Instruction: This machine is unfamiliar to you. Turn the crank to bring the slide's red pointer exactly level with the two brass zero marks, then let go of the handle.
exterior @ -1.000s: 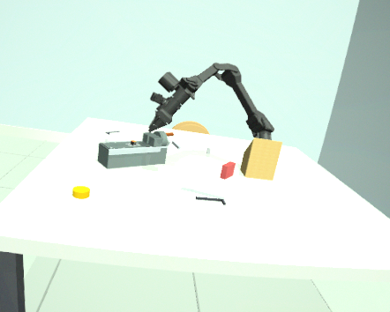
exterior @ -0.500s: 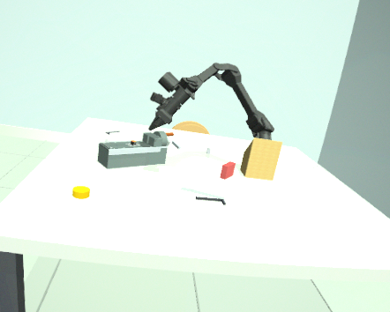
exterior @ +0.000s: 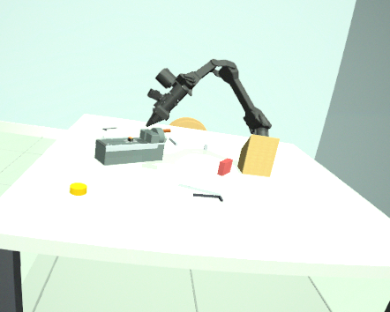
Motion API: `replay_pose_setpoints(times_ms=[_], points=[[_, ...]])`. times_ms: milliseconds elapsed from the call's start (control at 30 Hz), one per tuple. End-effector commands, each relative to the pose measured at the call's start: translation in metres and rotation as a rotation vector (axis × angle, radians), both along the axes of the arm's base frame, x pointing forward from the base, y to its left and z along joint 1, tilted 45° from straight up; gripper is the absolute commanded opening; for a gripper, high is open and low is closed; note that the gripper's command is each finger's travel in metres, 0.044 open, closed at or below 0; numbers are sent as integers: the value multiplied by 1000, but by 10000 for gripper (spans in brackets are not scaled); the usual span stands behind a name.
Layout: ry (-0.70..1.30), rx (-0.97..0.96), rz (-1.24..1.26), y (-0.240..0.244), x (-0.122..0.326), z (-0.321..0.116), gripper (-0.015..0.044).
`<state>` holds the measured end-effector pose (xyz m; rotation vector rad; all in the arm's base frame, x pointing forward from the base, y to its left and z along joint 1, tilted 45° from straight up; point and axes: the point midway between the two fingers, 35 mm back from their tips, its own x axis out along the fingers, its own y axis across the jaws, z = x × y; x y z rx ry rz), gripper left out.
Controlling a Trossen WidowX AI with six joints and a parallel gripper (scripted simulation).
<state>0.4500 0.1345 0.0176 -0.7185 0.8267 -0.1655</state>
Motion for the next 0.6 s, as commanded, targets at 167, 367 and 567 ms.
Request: replay_pose_setpoints(times_ms=[167, 367, 567], points=[[0, 0, 0, 0, 0, 0, 53], [0, 0, 0, 0, 0, 0, 210], [0, 0, 0, 0, 0, 0, 368]])
